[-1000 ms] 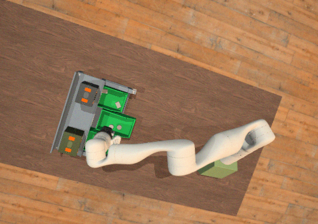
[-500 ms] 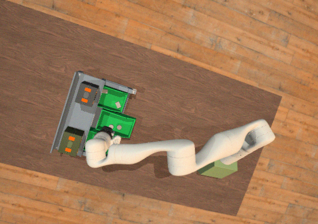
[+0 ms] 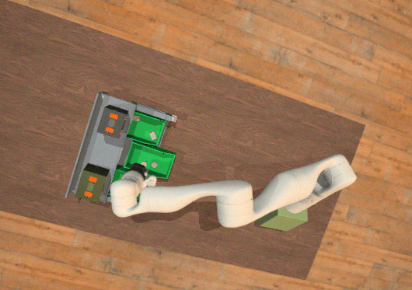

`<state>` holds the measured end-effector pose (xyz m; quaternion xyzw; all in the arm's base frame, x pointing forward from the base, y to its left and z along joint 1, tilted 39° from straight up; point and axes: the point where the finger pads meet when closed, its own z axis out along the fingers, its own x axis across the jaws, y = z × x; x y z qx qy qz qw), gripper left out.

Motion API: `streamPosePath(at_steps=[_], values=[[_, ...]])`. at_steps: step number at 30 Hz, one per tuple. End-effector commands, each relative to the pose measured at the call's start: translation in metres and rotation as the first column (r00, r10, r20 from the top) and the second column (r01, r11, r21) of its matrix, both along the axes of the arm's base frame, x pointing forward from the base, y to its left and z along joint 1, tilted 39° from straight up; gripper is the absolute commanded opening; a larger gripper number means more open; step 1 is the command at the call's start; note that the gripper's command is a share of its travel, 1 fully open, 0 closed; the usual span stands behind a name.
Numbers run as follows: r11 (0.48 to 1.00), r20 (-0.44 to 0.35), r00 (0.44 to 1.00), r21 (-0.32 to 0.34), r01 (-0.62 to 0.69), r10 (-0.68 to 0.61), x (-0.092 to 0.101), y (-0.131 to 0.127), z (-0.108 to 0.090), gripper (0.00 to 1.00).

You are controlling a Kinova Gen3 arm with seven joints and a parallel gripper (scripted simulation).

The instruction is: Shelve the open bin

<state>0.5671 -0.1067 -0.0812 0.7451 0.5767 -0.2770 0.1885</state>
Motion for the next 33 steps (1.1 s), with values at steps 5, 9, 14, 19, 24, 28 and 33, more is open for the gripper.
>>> streamPosePath(at_steps=[5, 9, 14, 19, 24, 28, 33], values=[[1.0, 0.004, 1.0, 0.001, -0.003, 0.003, 0.003, 0.001, 0.001, 0.0], [1.0, 0.004, 1.0, 0.001, -0.003, 0.003, 0.003, 0.001, 0.001, 0.0], [1.0, 0.006, 1.0, 0.0, -0.005, 0.005, 0.006, 0.0, 0.001, 0.0], [1.0, 0.008, 1.0, 0.0, -0.006, 0.006, 0.009, 0.0, 0.001, 0.0], [1.0, 0.009, 1.0, -0.001, -0.008, 0.008, 0.01, -0.001, 0.001, 0.0], [1.0, 0.011, 1.0, -0.001, -0.009, 0.009, 0.013, -0.001, 0.001, 0.0], [1.0, 0.013, 1.0, -0.002, -0.011, 0.011, 0.015, -0.002, 0.001, 0.0]])
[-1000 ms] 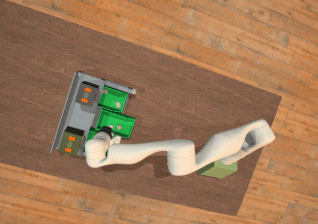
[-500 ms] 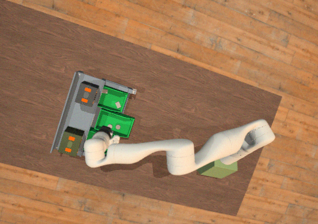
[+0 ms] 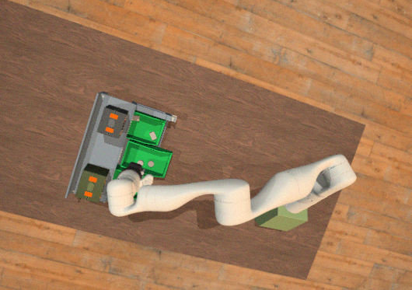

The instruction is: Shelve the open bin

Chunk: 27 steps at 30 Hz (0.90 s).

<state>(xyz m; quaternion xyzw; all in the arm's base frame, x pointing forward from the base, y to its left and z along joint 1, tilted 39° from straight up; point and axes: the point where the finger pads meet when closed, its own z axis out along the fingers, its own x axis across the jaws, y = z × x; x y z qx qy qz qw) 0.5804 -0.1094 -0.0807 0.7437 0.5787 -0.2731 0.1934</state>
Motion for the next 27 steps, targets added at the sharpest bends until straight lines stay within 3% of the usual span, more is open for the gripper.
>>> streamPosePath(at_steps=[1, 27], values=[[1.0, 0.004, 1.0, 0.001, -0.002, 0.002, 0.0026, 0.0004, 0.0006, 0.0], [1.0, 0.006, 1.0, 0.0, -0.005, 0.005, 0.0066, -0.0006, 0.0006, 0.0]])
